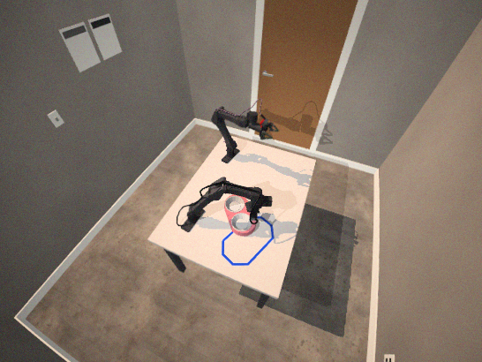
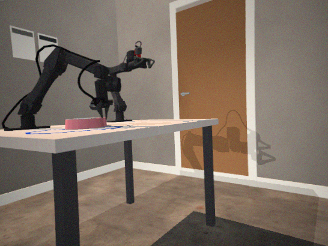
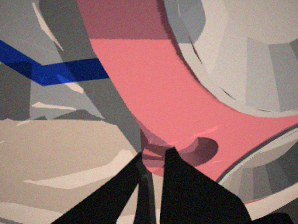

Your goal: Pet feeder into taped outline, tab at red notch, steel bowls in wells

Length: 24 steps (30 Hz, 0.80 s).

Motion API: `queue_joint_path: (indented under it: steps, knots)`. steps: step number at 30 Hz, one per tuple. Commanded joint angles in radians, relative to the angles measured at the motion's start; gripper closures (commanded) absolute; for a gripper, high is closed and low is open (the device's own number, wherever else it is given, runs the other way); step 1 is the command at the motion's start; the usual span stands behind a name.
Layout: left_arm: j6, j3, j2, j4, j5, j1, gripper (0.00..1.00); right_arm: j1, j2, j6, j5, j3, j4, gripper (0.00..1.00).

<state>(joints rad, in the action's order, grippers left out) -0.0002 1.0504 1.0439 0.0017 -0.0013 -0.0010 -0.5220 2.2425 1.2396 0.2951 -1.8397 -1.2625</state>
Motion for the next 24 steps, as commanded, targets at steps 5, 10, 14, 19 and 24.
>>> queue_joint_path:
  steps: [5, 10, 14, 19, 24]
  knots:
    - [-0.011, 0.004, -0.009, 0.032, 0.004, -0.004, 0.0, -0.008, 0.036, -0.098, -0.031, -0.065, -0.042, 0.84]
    - [-0.011, 0.004, -0.009, 0.032, 0.004, -0.004, 0.0, -0.015, 0.059, -0.228, -0.049, -0.104, -0.095, 0.84]
    - [-0.011, 0.004, -0.009, 0.032, 0.004, -0.004, 0.0, -0.021, 0.075, -0.297, -0.06, -0.129, -0.12, 0.84]
    - [-0.011, 0.004, -0.009, 0.032, 0.004, -0.004, 0.0, -0.021, 0.091, -0.377, -0.076, -0.156, -0.149, 0.84]
    - [-0.011, 0.004, -0.009, 0.032, 0.004, -0.004, 0.0, -0.028, 0.101, -0.428, -0.086, -0.169, -0.165, 0.84]
